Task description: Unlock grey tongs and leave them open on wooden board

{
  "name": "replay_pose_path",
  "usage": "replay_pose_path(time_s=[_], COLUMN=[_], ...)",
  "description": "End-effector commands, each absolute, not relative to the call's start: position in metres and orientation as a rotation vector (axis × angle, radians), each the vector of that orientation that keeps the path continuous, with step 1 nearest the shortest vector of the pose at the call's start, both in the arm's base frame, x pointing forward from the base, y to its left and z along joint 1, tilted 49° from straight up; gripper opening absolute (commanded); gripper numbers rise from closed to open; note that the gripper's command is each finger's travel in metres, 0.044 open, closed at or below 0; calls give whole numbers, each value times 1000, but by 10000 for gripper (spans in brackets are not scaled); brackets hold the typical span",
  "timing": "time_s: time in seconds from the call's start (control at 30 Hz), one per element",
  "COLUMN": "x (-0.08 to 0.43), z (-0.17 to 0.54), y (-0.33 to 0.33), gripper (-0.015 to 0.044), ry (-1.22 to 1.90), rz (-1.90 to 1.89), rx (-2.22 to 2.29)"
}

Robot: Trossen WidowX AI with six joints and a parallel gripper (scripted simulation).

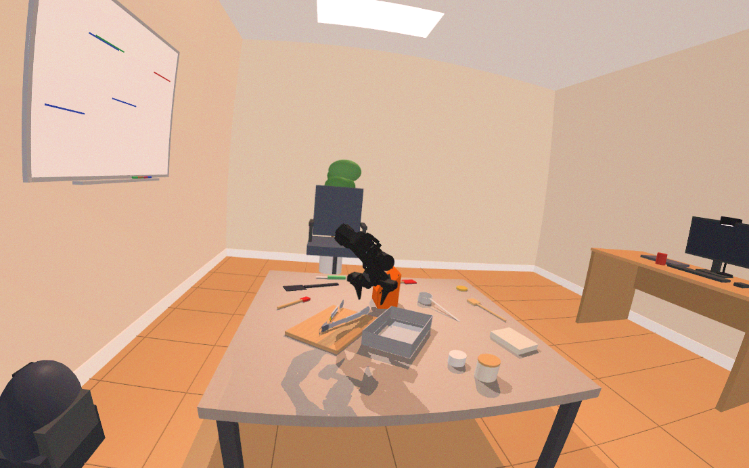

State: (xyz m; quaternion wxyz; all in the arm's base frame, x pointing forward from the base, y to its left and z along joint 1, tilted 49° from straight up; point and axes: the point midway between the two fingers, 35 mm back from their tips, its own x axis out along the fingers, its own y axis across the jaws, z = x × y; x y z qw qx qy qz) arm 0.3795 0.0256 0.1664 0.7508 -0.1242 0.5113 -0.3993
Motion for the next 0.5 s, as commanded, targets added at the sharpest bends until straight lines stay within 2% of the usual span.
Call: replay_pose_path(time_s=[0.0,0.47], x=[377,369], z=[177,191], y=[39,53], gripper=[440,440], ry=[1100,1096], rz=[-858,-817], rx=[-280,-308])
